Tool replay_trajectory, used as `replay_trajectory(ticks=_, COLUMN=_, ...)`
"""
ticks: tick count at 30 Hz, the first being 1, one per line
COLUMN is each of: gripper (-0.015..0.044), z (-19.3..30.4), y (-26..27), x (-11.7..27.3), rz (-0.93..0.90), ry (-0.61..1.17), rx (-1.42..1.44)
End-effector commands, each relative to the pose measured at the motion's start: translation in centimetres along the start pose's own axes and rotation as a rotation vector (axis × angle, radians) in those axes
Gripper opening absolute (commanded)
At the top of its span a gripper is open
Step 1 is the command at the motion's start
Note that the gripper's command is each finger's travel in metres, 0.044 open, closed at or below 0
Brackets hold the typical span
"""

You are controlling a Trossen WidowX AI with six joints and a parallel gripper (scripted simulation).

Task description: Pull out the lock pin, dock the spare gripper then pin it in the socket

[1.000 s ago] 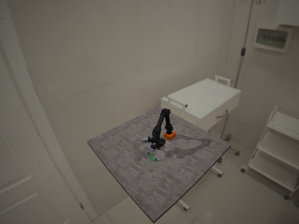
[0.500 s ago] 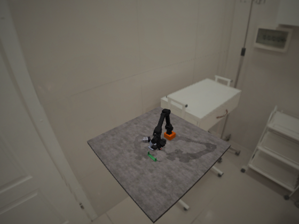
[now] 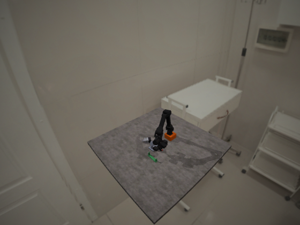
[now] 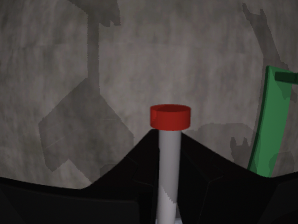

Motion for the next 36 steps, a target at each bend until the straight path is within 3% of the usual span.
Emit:
replay_trajectory(ticks=1, gripper=0.0, z=-0.4, y=0.1, x=0.0, rz=0.001, ry=0.002, rx=-0.002)
replay_trajectory(ticks=36, gripper=0.0, z=-3.4, y=0.9, x=0.1, rz=-0.002, ry=0.008, rx=-0.002)
Point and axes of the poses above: the point midway between the two fingers, 35 mm back from their tips, its own x axis back along the fingers, its own y axis across the jaws, z = x × y, the point moved 6 cm from there along x, back along the fingers, and after that the axes turned 15 degrees about -x, right-handed, at the moved point
